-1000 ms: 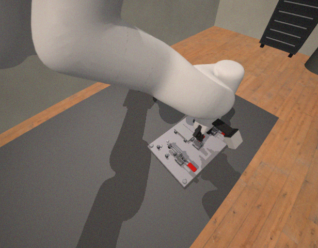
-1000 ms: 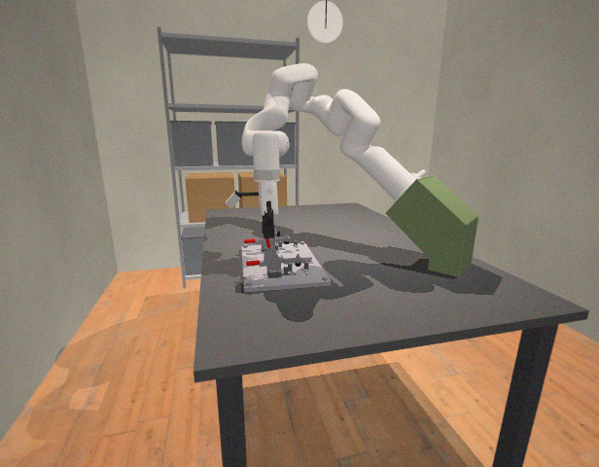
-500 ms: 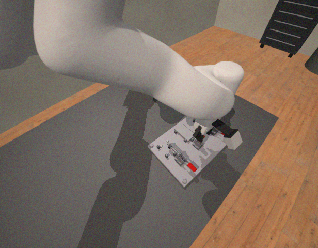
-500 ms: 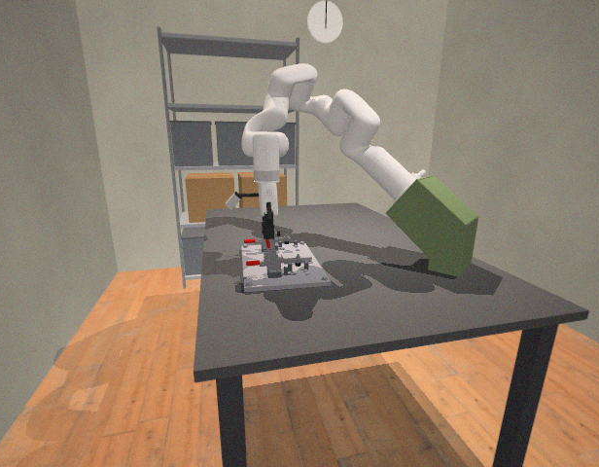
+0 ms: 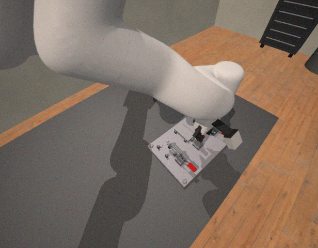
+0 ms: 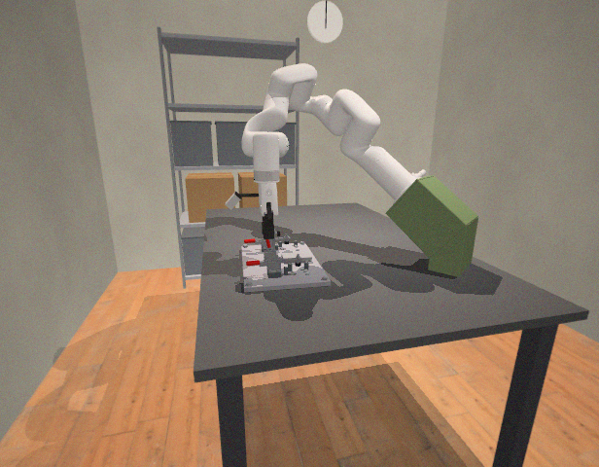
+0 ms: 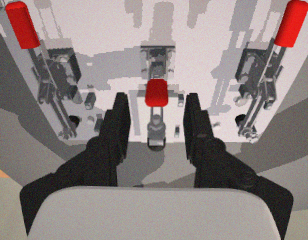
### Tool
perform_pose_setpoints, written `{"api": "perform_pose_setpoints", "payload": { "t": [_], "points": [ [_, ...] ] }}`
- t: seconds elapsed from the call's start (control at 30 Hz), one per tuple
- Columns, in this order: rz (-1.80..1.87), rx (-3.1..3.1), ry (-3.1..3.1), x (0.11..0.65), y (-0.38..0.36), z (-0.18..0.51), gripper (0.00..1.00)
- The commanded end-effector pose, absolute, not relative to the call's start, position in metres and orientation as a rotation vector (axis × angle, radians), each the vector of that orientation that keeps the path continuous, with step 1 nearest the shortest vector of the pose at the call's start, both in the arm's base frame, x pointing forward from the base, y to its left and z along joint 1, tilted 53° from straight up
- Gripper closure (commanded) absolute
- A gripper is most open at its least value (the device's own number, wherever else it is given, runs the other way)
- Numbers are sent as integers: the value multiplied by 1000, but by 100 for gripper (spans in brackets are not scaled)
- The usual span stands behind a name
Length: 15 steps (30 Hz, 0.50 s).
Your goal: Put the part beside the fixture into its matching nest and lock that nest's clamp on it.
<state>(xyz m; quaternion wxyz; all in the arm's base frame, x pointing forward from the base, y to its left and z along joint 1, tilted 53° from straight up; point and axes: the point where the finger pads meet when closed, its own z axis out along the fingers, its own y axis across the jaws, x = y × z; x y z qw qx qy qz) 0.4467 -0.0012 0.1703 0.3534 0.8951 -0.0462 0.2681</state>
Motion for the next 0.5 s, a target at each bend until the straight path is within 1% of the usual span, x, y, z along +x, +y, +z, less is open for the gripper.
{"api": "perform_pose_setpoints", "payload": {
  "t": [0.0, 0.47],
  "points": [
    [696, 2315, -119, 448, -2, 170, 53],
    [696, 2315, -119, 462, -20, 153, 53]
  ]
}}
